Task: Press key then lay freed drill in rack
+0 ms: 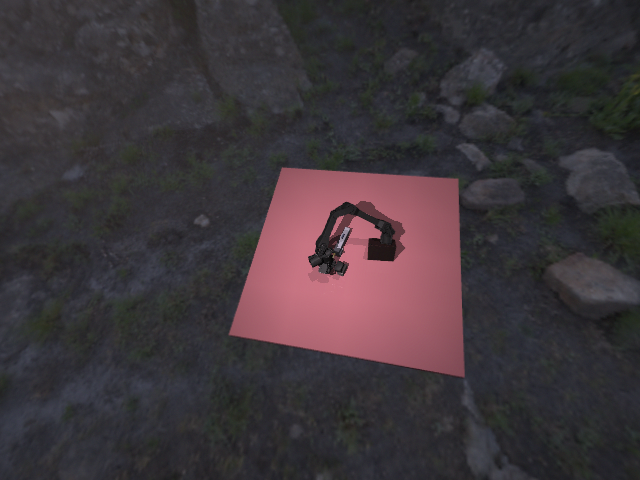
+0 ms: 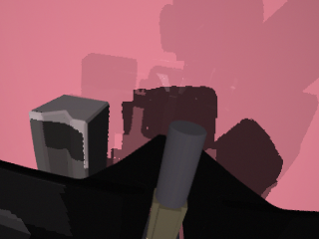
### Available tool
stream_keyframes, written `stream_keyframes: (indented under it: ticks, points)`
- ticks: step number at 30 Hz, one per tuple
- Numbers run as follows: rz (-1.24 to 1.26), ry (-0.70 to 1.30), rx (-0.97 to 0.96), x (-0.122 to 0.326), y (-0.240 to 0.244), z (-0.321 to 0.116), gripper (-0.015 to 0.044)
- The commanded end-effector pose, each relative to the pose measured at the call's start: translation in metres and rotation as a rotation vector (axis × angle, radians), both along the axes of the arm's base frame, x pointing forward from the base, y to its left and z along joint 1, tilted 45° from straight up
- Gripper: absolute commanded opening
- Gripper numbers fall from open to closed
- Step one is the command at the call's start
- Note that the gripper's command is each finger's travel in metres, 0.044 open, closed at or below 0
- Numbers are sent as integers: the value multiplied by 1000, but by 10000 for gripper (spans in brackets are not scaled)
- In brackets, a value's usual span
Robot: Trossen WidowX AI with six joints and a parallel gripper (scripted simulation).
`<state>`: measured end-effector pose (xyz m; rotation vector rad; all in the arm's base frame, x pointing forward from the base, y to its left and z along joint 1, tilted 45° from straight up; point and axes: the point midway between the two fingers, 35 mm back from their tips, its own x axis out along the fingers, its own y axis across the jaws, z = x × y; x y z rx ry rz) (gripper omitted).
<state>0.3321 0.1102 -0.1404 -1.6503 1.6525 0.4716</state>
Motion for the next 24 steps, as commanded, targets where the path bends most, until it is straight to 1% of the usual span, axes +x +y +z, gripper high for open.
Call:
stream_keyframes:
  ticks: [1, 20, 24]
  points:
    - [-3, -4, 5, 1, 2, 2, 0]
    - [-3, -4, 5, 0, 6, 6, 0]
    - [-3, -4, 5, -6, 7, 3, 0]
